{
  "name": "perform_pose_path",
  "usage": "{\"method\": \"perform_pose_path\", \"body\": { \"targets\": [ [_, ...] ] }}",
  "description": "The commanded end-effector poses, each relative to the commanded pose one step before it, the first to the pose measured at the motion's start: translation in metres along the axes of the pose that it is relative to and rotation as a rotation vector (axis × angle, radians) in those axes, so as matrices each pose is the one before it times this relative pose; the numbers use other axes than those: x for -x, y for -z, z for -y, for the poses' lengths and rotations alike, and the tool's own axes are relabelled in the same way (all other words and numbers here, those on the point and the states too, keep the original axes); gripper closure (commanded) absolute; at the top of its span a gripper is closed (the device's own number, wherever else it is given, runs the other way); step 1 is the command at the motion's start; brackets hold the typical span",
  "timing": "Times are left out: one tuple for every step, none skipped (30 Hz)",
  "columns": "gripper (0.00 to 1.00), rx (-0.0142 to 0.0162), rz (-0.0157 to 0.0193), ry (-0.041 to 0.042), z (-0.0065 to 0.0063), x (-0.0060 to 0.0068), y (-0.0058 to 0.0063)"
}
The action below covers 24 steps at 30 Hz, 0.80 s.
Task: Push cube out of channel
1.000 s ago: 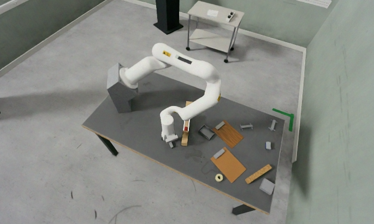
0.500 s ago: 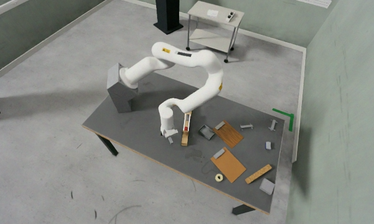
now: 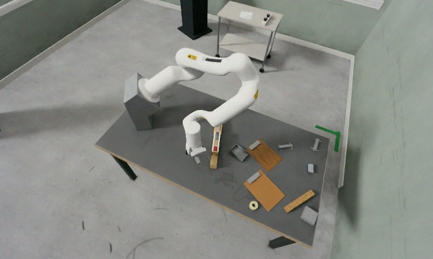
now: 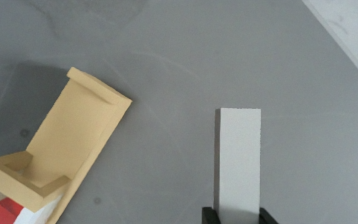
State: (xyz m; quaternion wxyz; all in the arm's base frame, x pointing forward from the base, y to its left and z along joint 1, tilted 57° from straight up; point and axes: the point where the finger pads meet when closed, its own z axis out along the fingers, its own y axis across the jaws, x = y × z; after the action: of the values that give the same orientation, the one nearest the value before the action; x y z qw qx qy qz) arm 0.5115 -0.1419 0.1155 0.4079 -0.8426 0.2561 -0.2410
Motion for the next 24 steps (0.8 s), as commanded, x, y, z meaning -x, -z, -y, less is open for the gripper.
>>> {"method": "perform_pose_path", "body": {
  "targets": [
    [1.0,0.00015,-0.00113,-0.00198,0.00143,0.00061,0.00056],
    [1.0,-0.00005,-0.00001,-0.00503,0.00315,0.00251,-0.00006],
    [1.0,-0.00006,-0.00002,-0.00903,0.00556,0.00461,-0.00008],
    [1.0,-0.00004,-0.00001,-0.01366,0.00815,0.00723,-0.00005],
    [1.0,0.00004,0.00001,-0.01863,0.0106,0.01034,0.00008],
    [1.0,0.0,0.0,0.0,0.0,0.0,0.0],
    [1.0,0.0,0.0,0.0,0.0,0.0,0.0],
    [1.0,0.0001,0.0,-0.02431,0.01394,0.0135,-0.00003],
    [1.0,-0.00001,-0.00001,-0.03013,0.01691,0.01708,-0.00005],
    [1.0,0.00017,-0.00001,-0.03387,0.01652,0.01799,-0.00004],
    [1.0,-0.00011,0.00001,-0.0369,0.00517,0.00686,-0.00008],
    [1.0,0.00044,-0.00008,-0.03785,0.0085,0.01064,-0.0004],
    [1.0,-0.00008,0.00002,-0.03924,0.00905,0.01335,-0.00027],
    [1.0,0.00006,-0.00006,-0.03875,0.00838,0.01313,-0.00038],
    [1.0,0.00075,-0.00023,-0.03771,0.00736,0.01267,-0.00043],
    [1.0,-0.00111,0.00034,-0.03787,0.00648,0.01301,-0.0001],
    [1.0,0.00131,-0.00065,-0.03223,0.00647,0.01303,-0.00046],
    [1.0,-0.00098,0.00038,-0.03139,0.0057,0.01329,-0.00007],
    [1.0,0.00089,-0.00087,-0.02435,0.00555,0.01324,-0.00033],
    [1.0,-0.0009,0.00107,-0.02444,0.00495,0.01347,0.00008],
    [1.0,-0.00015,-0.00105,-0.01771,0.00494,0.01345,-0.0002],
    [1.0,0.00006,-0.00067,-0.01456,0.00475,0.01359,-0.00011],
    [1.0,0.0,0.0,0.0,0.0,0.0,0.0],
    [1.0,0.0,0.0,0.0,0.0,0.0,0.0]
  ]
}}
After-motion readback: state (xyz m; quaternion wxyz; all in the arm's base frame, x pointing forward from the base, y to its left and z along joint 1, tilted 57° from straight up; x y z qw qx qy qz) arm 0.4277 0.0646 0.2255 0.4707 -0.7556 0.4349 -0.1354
